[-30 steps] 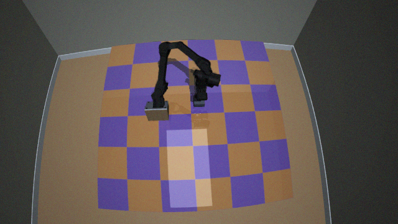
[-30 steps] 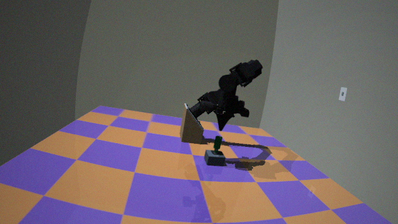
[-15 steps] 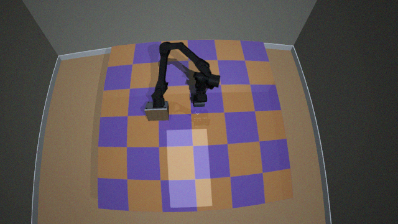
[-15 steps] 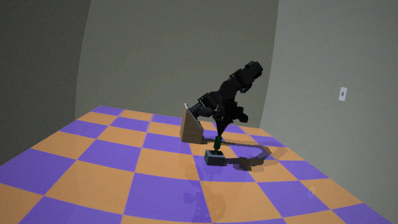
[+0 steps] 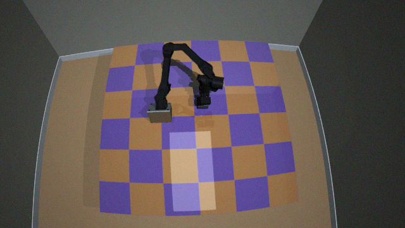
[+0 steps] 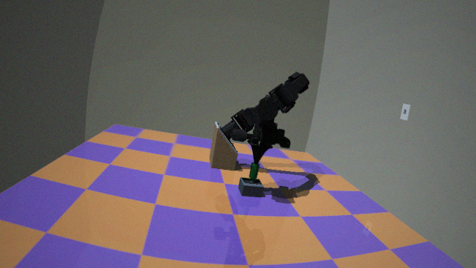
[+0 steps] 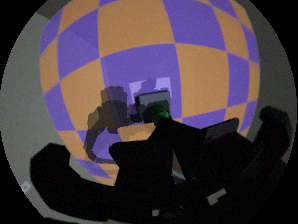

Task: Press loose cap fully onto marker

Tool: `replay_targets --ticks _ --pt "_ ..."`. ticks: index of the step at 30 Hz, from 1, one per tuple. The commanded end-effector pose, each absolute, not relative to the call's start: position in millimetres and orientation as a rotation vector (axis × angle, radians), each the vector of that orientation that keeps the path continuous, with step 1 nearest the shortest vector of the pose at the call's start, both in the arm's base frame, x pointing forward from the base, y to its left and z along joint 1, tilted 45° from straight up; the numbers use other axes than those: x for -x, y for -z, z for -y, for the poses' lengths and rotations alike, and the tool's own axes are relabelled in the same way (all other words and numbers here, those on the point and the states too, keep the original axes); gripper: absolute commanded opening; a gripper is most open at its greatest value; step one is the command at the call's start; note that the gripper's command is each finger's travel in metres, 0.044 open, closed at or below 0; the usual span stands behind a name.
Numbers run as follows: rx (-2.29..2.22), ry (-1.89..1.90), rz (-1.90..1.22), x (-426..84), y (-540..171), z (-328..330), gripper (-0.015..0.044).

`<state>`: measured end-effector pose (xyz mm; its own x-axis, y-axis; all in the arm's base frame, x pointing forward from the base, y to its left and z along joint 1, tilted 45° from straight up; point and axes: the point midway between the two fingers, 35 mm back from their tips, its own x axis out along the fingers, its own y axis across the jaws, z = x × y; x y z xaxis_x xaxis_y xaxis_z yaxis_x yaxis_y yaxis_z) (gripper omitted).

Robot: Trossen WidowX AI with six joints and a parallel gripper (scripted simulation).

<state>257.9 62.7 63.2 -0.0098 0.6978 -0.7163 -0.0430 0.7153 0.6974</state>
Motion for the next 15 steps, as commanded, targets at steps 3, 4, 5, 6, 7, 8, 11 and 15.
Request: replay_targets --ticks 3,4,5,6,7,8,11,15 --pt "-0.561 -0.631 -1.478 -262.5 -88.0 -35.5 0.0" --pt "-0.561 -0.631 -1.479 -262.7 -98.8 -24.8 0.0" --pt "-0.563 -0.632 -1.479 -261.9 -110.0 -14.3 0.0" --pt "-0.564 -0.634 -1.48 -260.7 -119.2 -6.1 0.0" --pt "-0.566 -0.636 -1.48 -259.8 -124.9 -1.2 0.0" --pt "-0.566 -0.636 -1.48 -259.4 -126.8 0.4 0.0" --pt "-0.566 -0.636 -1.48 -259.4 -126.8 0.4 0.0" --pt "-0.566 -0.636 -1.48 -259.4 -126.8 0.4 0.0079"
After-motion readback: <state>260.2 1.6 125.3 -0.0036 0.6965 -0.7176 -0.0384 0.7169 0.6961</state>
